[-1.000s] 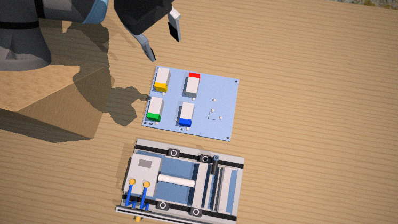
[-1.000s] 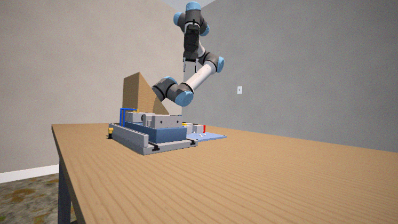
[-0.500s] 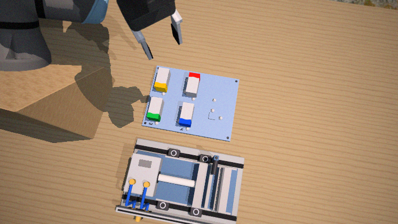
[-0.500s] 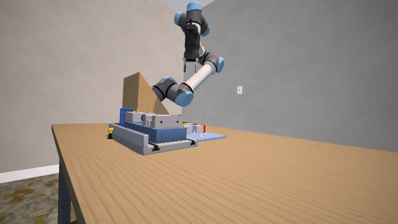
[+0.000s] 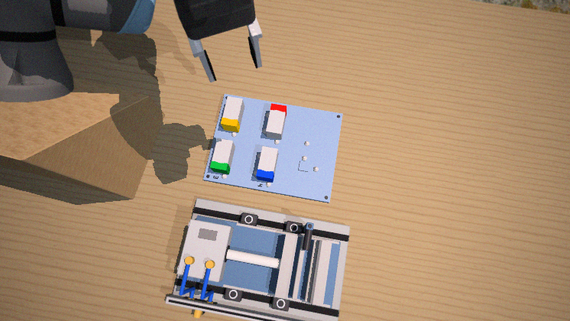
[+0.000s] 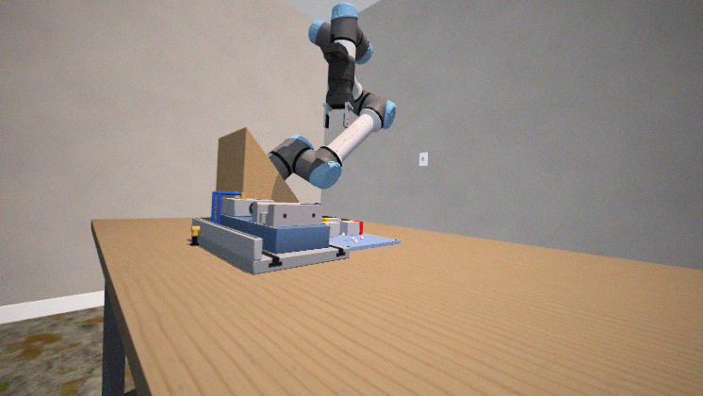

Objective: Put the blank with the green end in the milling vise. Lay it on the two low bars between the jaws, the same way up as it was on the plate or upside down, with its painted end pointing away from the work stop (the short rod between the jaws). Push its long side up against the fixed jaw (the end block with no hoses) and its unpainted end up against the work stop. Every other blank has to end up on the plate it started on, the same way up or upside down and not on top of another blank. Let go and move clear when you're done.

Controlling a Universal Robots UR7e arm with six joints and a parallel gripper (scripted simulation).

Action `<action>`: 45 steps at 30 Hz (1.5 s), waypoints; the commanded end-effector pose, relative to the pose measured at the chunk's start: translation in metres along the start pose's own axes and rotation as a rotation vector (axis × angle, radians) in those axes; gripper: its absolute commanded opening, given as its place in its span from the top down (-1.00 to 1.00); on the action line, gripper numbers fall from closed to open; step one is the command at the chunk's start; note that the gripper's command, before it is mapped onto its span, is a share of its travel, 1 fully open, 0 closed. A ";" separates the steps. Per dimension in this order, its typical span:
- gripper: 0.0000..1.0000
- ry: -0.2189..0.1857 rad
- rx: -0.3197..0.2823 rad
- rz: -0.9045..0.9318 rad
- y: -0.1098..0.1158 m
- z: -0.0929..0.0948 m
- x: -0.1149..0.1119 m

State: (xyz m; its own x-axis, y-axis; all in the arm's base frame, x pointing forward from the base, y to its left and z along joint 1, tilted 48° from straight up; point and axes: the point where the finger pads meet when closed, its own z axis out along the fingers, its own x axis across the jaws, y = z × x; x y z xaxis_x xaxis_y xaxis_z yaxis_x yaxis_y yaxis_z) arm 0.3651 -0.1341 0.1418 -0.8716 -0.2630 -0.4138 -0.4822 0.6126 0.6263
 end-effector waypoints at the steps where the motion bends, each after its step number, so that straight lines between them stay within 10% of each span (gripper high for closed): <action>1: -1.00 0.003 0.003 0.068 0.000 0.000 0.000; 45: -1.00 0.002 0.004 0.509 0.000 0.000 0.000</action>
State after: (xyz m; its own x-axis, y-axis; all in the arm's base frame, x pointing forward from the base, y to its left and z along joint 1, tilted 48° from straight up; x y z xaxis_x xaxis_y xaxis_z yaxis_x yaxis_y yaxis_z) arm 0.3652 -0.1341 0.1417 -0.9962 0.0678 -0.0541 0.0048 0.6658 0.7461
